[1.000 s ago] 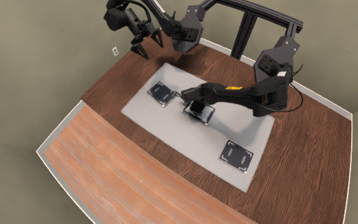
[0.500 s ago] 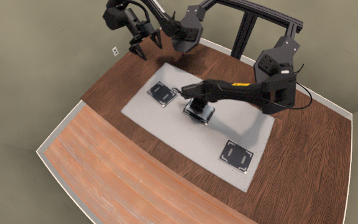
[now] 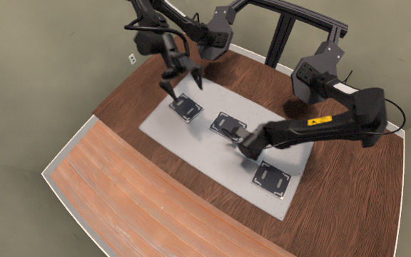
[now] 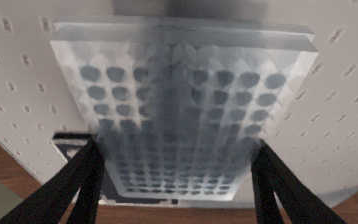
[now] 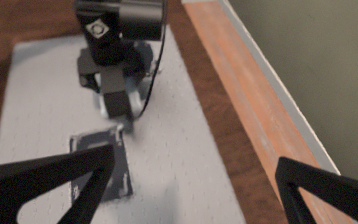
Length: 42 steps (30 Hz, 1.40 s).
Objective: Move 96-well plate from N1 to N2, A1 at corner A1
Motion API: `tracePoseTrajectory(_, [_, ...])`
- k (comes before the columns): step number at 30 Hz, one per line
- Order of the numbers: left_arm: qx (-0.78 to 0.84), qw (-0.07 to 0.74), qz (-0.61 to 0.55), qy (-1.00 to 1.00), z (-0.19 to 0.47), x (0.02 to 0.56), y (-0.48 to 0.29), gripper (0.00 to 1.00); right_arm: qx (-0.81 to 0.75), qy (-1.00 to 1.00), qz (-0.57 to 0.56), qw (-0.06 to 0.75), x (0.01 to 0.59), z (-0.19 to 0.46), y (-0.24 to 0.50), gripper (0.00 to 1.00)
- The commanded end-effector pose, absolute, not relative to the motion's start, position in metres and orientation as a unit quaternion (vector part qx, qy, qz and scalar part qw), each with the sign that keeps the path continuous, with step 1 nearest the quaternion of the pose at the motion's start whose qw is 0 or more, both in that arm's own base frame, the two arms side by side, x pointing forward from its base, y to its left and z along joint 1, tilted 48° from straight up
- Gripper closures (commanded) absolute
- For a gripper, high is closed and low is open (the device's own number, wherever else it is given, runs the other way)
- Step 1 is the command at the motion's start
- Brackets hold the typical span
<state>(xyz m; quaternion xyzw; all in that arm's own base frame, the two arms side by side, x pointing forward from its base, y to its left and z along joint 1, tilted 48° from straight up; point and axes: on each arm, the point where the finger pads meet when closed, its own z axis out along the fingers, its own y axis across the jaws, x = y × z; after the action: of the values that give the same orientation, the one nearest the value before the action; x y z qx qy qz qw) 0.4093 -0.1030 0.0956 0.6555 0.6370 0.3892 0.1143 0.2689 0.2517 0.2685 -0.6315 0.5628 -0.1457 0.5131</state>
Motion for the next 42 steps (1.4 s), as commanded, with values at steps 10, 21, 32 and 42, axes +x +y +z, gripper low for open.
tracePoseTrajectory(10, [0.675, 0.121, 0.376, 0.623, 0.16, 0.423, -0.023, 0.21, -0.478, 0.573, -0.11, 0.657, 0.289, 0.21, 0.356, 0.0])
tracePoseTrajectory(21, [0.649, 0.128, 0.389, 0.641, 0.188, 0.43, 0.013, 0.21, -0.44, 0.58, -0.074, 0.681, 0.261, 0.142, 0.378, 0.0])
tracePoseTrajectory(32, [0.642, 0.141, 0.398, 0.639, 0.2, 0.436, 0.016, 0.21, -0.499, 0.594, -0.099, 0.623, 0.243, 0.04, 0.371, 0.0])
tracePoseTrajectory(42, [0.642, 0.129, 0.393, 0.645, 0.183, 0.444, 0.023, 0.21, -0.501, 0.593, -0.098, 0.622, 0.242, 0.038, 0.372, 0.0])
